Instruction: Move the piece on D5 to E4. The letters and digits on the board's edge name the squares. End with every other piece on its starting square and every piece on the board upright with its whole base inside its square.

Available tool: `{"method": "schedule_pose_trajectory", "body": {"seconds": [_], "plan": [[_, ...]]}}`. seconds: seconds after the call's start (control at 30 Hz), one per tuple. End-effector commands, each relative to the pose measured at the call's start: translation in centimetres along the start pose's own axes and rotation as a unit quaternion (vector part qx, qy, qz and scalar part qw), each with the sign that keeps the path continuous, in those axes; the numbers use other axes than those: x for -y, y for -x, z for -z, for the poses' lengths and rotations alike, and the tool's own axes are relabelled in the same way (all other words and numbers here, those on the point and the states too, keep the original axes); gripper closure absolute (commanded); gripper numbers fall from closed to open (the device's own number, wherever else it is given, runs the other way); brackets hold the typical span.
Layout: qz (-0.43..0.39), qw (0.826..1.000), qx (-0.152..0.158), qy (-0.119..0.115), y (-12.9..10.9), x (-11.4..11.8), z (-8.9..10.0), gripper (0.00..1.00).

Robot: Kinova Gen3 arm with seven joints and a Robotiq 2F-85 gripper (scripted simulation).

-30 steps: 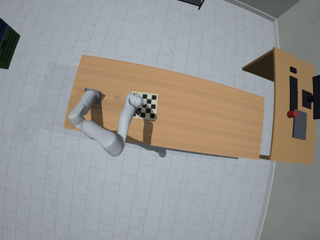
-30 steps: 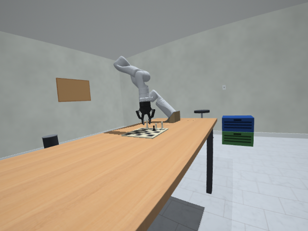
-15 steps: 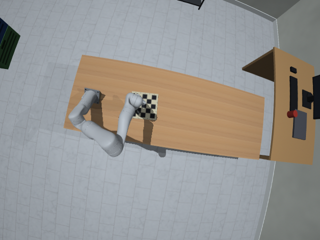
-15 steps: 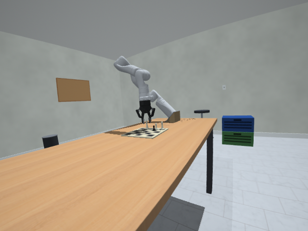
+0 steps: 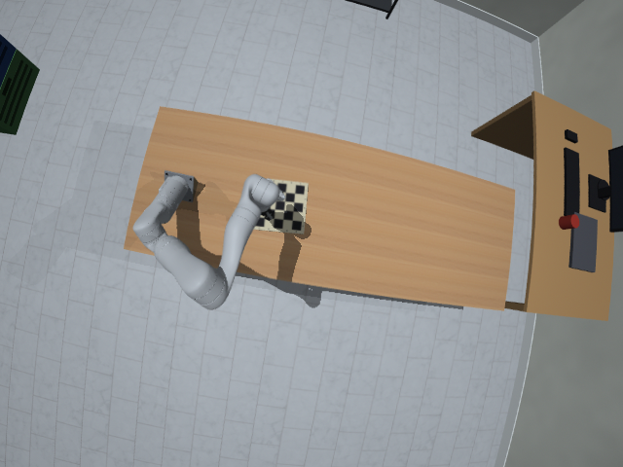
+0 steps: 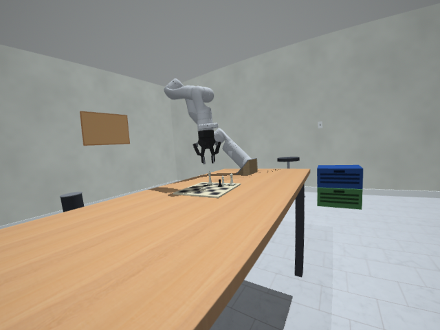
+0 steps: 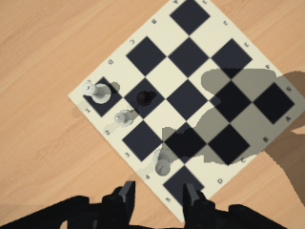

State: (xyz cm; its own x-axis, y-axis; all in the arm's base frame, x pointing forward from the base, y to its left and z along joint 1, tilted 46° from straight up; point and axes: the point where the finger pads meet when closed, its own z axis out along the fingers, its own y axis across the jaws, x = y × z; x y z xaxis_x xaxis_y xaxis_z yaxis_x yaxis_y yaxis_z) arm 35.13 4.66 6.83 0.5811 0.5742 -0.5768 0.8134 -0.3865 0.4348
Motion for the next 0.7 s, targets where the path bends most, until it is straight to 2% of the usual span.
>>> {"method": "schedule_pose_trajectory", "body": {"seconds": [0.0,0.23,0.27,0.67], "plan": [[-0.002,1.0,-0.008,0.003,-0.35,-0.18,1.41,0.59],[-0.002,1.0,-0.008,0.003,-0.33,-0.18,2.17,0.59],[-0.002,1.0,-0.008,0.003,-0.33,-0.18,2.17,0.0],[-0.002,1.0,-0.008,0.003,-0.33,-0.18,2.17,0.0]]}}
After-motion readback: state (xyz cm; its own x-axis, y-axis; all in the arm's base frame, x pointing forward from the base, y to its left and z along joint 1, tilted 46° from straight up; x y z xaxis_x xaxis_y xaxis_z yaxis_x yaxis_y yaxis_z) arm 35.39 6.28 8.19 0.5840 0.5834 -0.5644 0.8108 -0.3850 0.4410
